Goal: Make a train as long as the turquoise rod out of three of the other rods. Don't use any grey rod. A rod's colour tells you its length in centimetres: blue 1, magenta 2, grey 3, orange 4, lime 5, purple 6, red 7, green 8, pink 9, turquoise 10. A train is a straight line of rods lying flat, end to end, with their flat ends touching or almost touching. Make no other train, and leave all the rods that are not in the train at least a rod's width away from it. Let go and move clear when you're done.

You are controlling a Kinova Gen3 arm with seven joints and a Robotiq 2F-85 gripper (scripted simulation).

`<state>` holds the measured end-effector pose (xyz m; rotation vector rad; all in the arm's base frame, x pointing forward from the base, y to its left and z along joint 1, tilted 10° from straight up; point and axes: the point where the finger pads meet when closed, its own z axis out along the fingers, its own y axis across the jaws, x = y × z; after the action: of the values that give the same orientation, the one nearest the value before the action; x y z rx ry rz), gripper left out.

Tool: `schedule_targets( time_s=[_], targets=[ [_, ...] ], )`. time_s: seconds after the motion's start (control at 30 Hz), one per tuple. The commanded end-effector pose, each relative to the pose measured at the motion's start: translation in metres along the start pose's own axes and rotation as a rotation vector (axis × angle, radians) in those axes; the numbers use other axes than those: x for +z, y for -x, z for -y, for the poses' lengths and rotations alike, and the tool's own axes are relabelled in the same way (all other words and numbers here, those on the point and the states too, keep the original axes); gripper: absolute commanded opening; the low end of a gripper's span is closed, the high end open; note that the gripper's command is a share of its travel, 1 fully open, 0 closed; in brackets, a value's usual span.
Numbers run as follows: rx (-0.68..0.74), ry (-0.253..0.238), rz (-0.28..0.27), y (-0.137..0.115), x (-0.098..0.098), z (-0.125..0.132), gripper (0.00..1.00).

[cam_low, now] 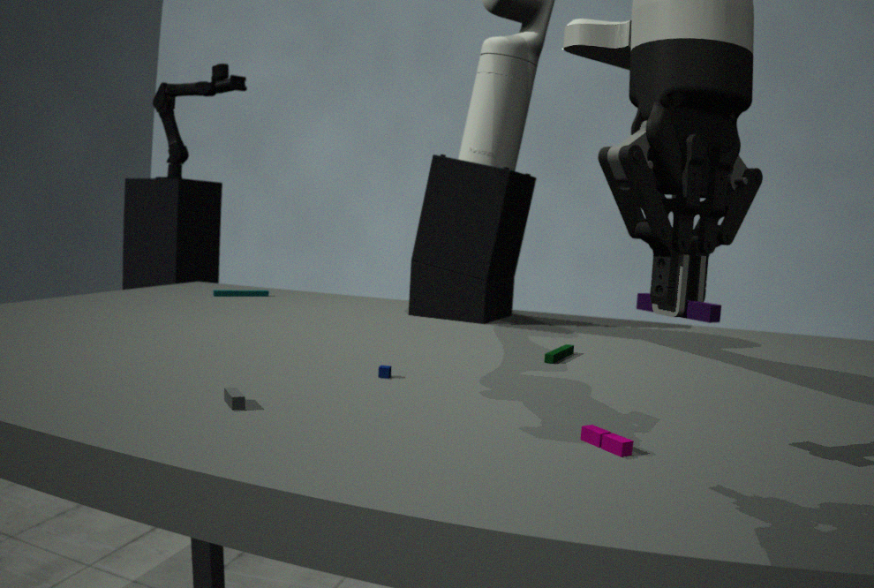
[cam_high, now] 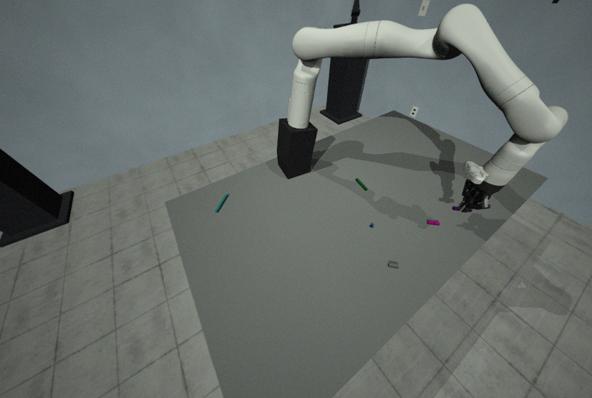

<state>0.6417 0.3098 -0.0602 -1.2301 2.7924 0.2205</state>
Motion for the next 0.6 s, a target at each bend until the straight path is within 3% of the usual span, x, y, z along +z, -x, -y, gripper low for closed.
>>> schedule_targets(
  time_s=[0.0,0.37,0.57],
  targets=[
    [0.0,-0.001,0.002,0.001,0.0,0.0,0.05],
    [0.0,-0.001,0.002,0.001,0.027,0.0,0.05],
    [0.0,-0.001,0.002,0.001,0.055,0.001,0.05]
  ],
)
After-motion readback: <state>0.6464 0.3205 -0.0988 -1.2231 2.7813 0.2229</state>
